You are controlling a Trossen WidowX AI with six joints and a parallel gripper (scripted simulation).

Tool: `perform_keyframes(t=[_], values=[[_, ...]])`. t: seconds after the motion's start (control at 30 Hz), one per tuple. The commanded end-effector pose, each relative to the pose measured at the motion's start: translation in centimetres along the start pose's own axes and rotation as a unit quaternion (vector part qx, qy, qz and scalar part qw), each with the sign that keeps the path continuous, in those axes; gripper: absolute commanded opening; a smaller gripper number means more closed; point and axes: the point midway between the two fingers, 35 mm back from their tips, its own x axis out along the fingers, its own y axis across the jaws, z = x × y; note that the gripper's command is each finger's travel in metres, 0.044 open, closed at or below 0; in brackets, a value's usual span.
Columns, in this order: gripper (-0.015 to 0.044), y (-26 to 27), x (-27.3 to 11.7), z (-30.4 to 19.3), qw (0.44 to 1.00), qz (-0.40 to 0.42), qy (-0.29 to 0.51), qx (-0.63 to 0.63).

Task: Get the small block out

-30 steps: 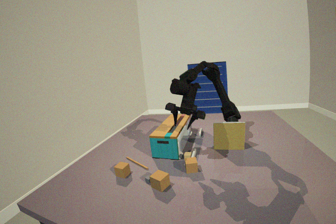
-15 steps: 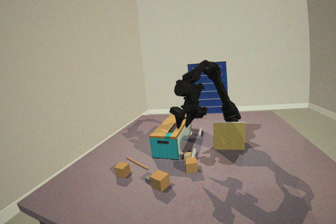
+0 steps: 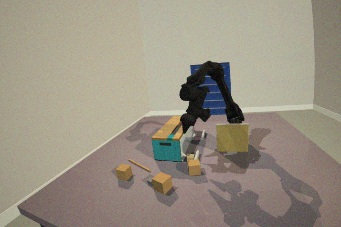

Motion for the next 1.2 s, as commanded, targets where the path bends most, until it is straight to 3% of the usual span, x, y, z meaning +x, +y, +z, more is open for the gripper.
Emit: perform_keyframes(t=[0.0, 0.17, 1.17], values=[[0.0285, -0.2, 2.2, 0.8, 1.0, 0.003, -0.001, -0.008], [0.0285, 0.3, 8.5, 3.6, 1.0, 0.005, 0.0, -0.008], [0.0285, 0.3, 12.3, 5.2, 1.0, 0.006, 0.0, -0.008]])
